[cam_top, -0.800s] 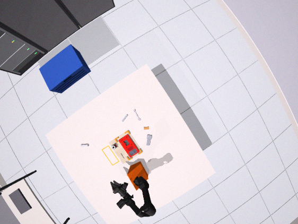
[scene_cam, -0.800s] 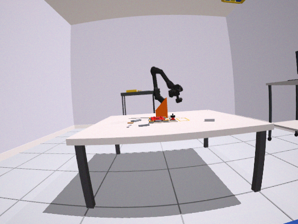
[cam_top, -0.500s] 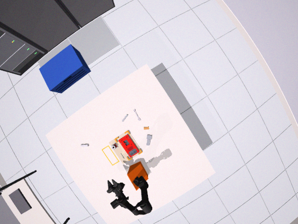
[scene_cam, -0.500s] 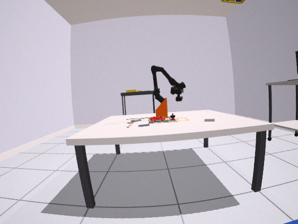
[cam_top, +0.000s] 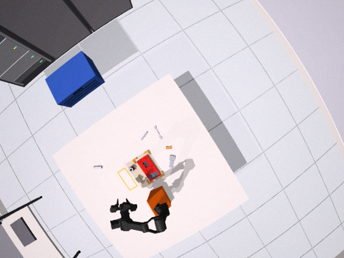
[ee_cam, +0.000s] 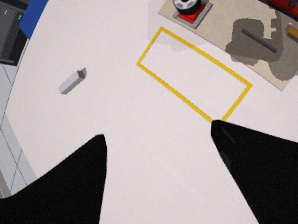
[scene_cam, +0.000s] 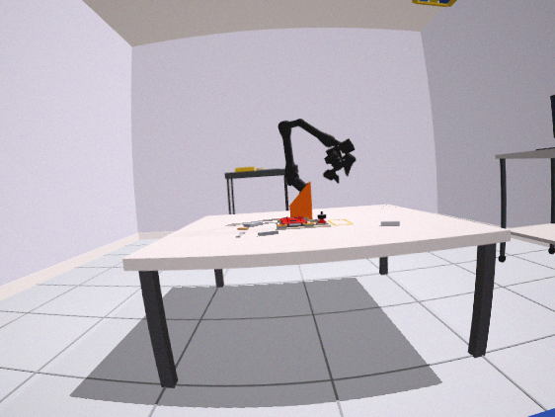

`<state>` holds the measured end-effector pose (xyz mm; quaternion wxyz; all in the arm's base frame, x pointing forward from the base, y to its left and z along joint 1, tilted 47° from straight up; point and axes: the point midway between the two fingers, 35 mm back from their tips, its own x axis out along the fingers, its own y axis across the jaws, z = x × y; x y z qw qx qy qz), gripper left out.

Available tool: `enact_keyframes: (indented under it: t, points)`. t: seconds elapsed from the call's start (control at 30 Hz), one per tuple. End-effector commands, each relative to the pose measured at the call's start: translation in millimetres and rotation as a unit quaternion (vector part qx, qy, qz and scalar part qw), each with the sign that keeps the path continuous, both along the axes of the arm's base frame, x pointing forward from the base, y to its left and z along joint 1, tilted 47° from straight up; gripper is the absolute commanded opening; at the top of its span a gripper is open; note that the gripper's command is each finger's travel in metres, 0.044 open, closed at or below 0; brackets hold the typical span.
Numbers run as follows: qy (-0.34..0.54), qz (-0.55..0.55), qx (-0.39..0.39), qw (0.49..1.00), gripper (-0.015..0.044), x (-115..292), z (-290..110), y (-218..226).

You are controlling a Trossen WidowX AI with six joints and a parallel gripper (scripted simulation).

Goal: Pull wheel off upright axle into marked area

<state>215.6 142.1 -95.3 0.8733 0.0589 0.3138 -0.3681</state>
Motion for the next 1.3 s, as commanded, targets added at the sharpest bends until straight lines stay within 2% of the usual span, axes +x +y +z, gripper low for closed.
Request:
enact_keyframes:
  t: [0.0, 0.3, 0.63, 1.27]
  points:
    - [0.164, 0.000, -0.081, 0.983, 0.0300, 50, 2, -30]
    - [0.338, 0.020, -0.113, 0.934, 0.0300, 103, 14, -84]
    - [0.506, 0.068, -0.097, 0.854, 0.0300, 144, 33, -165]
    - [0.515, 0.072, -0.095, 0.849, 0.0300, 138, 34, -168]
